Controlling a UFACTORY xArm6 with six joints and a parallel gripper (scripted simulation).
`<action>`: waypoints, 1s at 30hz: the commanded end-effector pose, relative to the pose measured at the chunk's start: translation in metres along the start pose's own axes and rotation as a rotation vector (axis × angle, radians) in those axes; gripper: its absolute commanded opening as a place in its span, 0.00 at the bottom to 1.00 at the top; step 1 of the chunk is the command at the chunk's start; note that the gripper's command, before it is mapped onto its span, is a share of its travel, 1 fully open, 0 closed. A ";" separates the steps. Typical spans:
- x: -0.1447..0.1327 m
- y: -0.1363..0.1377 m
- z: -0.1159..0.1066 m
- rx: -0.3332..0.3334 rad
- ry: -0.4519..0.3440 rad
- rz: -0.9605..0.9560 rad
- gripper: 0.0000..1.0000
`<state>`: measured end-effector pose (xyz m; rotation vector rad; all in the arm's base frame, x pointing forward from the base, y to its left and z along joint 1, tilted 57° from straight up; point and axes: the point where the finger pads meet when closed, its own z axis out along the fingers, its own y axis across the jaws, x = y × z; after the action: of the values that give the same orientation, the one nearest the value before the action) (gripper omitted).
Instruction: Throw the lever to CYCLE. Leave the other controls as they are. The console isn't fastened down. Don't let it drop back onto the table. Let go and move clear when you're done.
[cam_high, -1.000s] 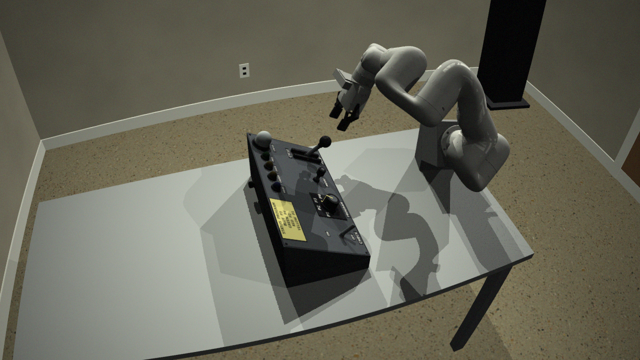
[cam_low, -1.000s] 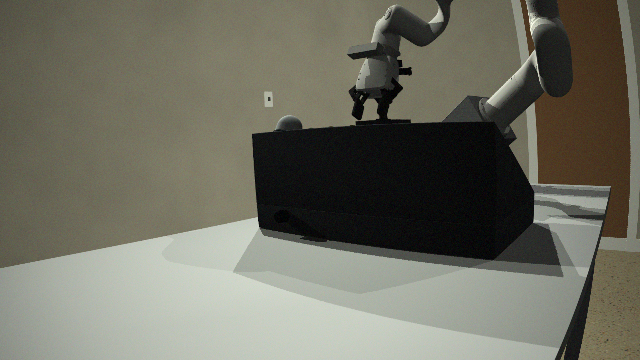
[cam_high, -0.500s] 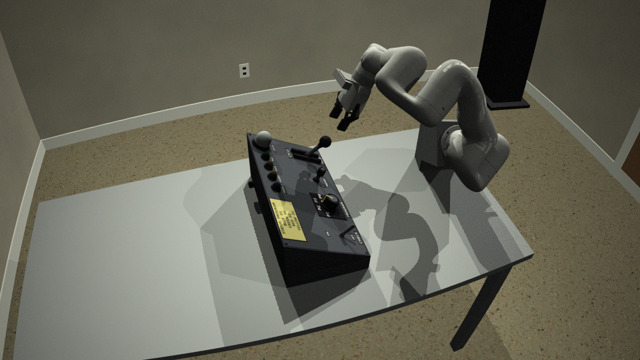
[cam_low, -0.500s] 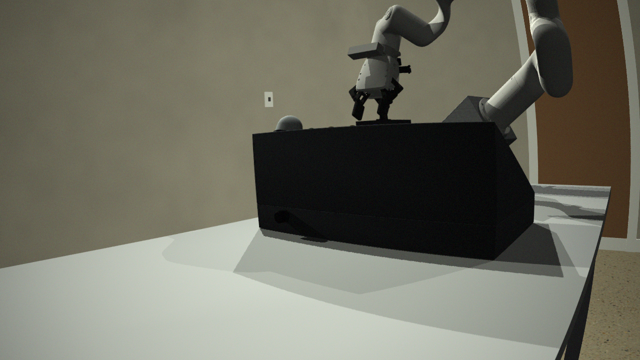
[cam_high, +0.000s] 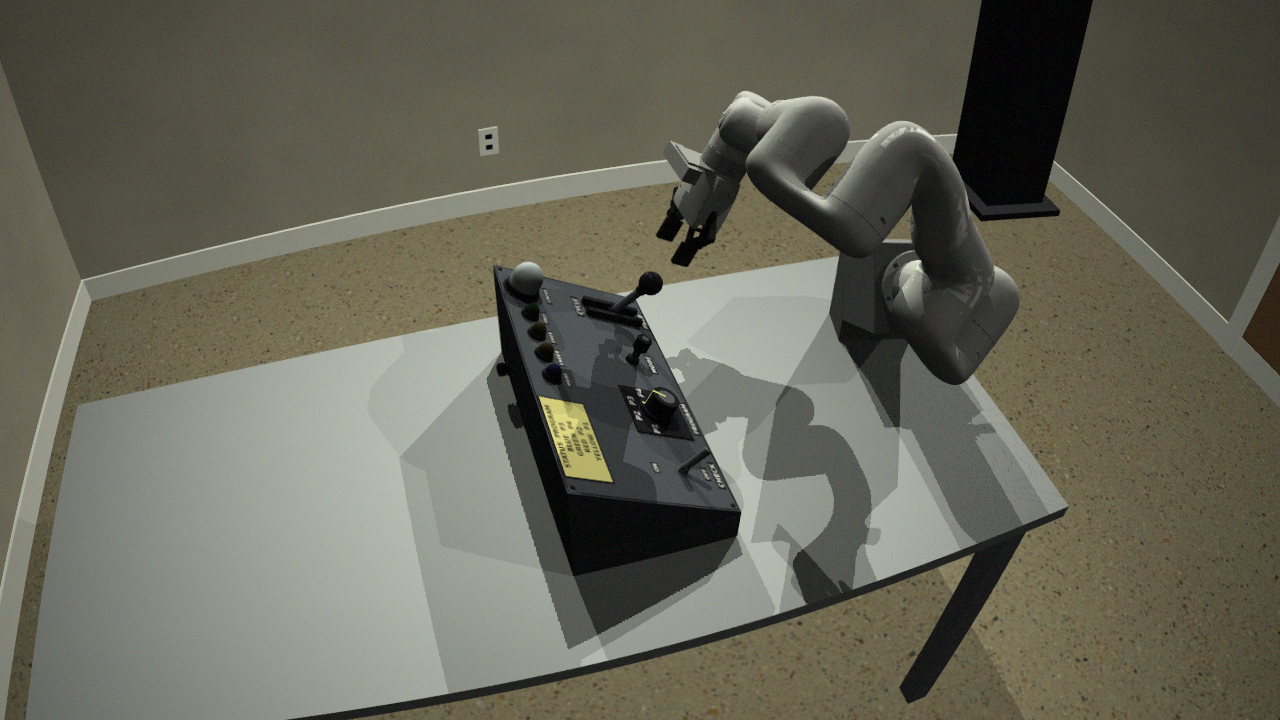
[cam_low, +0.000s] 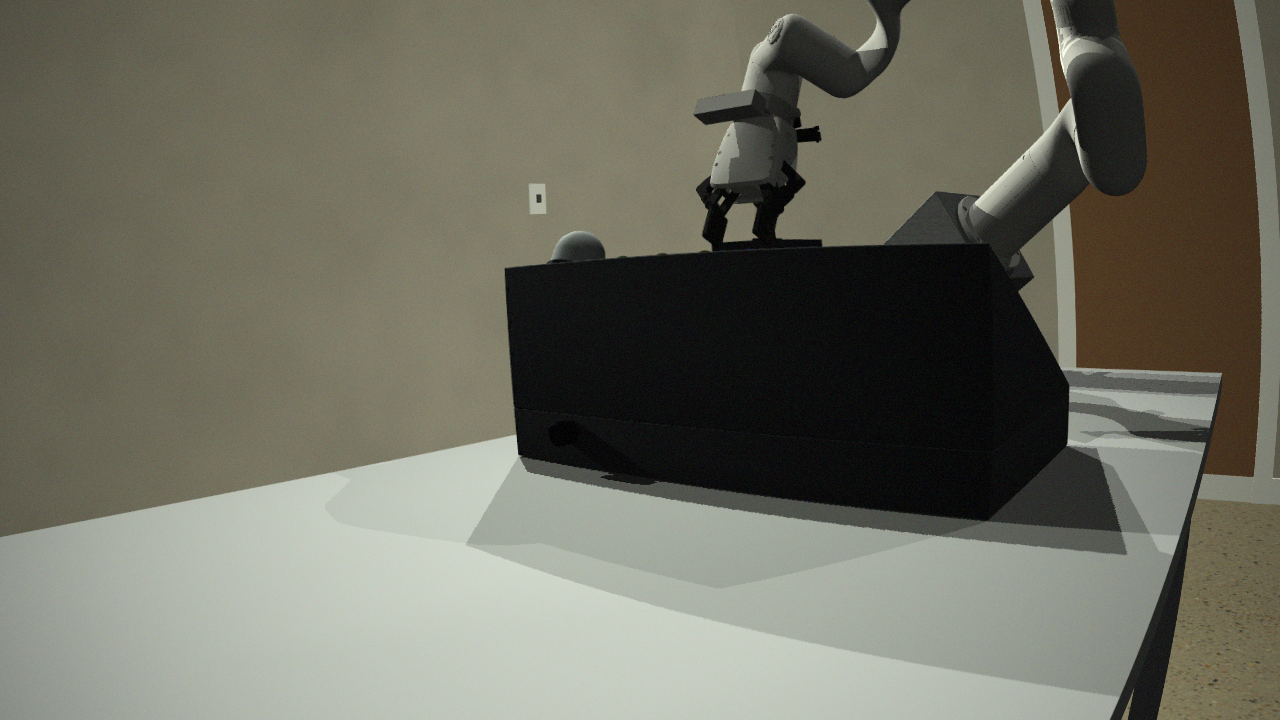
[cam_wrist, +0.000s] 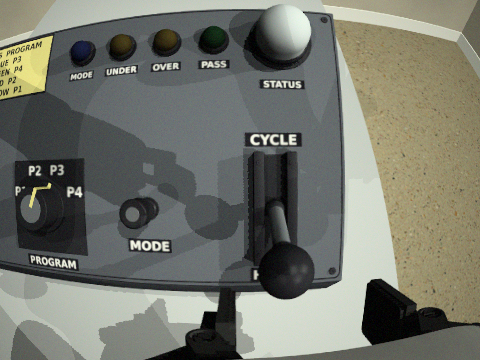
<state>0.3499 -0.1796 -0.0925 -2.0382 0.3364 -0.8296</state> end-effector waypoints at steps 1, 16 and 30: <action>0.001 0.001 0.005 -0.002 0.002 -0.002 0.76; 0.001 0.001 0.039 -0.002 0.002 -0.002 0.76; 0.001 0.002 0.070 -0.002 0.002 -0.002 0.76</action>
<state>0.3932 -0.1387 -0.1189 -2.0390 0.3364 -0.8300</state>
